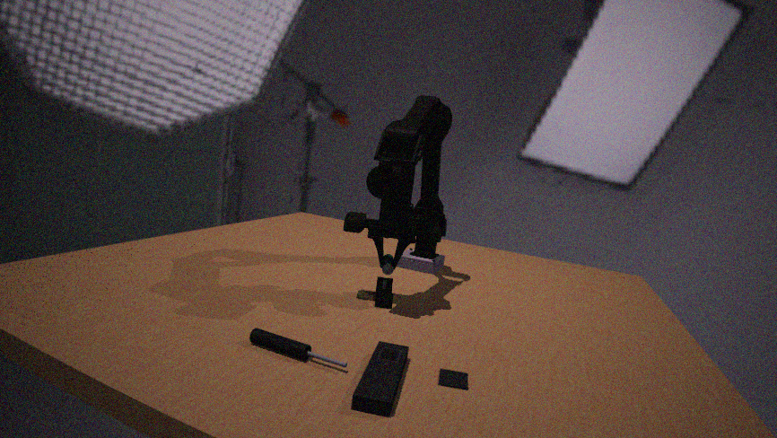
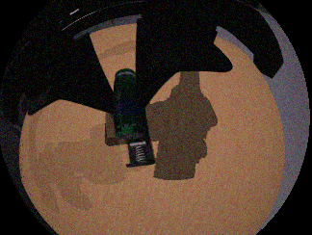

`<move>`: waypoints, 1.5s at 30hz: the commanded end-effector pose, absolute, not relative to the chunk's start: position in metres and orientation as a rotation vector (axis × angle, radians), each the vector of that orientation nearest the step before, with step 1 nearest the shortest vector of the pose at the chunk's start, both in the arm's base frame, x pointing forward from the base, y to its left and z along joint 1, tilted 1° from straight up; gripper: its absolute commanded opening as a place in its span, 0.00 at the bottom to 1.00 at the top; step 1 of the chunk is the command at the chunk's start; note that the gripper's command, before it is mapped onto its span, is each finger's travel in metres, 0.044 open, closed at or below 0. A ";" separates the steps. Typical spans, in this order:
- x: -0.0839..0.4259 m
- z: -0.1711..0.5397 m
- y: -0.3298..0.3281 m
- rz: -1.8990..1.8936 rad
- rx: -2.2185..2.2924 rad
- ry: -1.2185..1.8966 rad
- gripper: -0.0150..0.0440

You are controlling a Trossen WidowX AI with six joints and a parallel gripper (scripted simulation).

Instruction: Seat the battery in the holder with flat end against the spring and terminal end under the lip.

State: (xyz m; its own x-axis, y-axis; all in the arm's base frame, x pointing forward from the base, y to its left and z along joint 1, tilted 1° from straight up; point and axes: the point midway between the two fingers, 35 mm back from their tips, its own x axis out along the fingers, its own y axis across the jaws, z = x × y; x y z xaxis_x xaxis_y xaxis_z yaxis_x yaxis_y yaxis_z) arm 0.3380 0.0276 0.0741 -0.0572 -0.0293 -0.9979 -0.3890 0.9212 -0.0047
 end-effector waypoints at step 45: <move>0.341 0.033 0.028 0.256 -0.392 1.995 0.38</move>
State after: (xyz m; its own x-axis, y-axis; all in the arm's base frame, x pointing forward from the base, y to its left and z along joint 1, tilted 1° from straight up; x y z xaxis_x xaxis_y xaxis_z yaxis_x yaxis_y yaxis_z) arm 0.3397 0.0277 0.0341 -0.3965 -0.1503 -0.9057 -0.3822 0.9240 0.0140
